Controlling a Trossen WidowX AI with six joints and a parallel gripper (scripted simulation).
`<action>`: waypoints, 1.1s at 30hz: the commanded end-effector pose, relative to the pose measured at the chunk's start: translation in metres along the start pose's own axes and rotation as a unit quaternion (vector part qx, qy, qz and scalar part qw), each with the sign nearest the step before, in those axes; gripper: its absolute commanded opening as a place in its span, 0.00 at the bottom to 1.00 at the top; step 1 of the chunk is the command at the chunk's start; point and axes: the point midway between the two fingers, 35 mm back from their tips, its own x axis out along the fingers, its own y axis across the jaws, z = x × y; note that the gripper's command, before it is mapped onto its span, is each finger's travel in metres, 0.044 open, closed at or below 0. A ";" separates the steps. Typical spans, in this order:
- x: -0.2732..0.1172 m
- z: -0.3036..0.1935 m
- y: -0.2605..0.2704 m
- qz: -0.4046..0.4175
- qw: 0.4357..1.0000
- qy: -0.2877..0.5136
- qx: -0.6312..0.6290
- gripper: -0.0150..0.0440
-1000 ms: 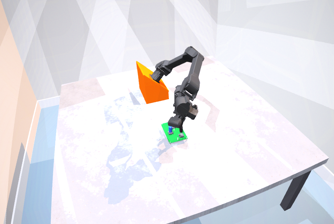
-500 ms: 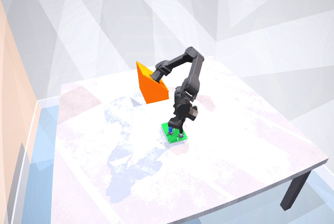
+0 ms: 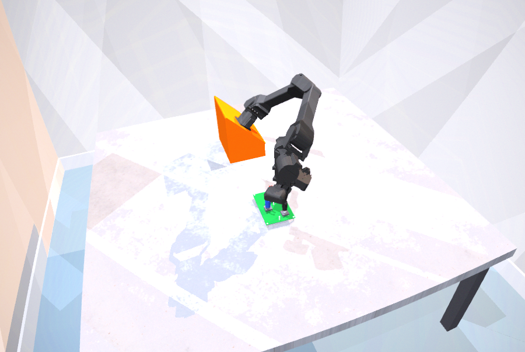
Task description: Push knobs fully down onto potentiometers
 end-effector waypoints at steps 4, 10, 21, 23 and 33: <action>0.013 0.002 0.001 0.006 1.000 0.001 -0.005 0.25; 0.014 0.002 0.001 0.006 1.000 0.001 -0.005 0.25; 0.015 0.002 0.001 0.006 1.000 0.001 -0.005 0.25; 0.016 0.002 0.001 0.006 1.000 0.001 -0.005 0.25; 0.016 0.002 0.001 0.006 1.000 0.001 -0.005 0.25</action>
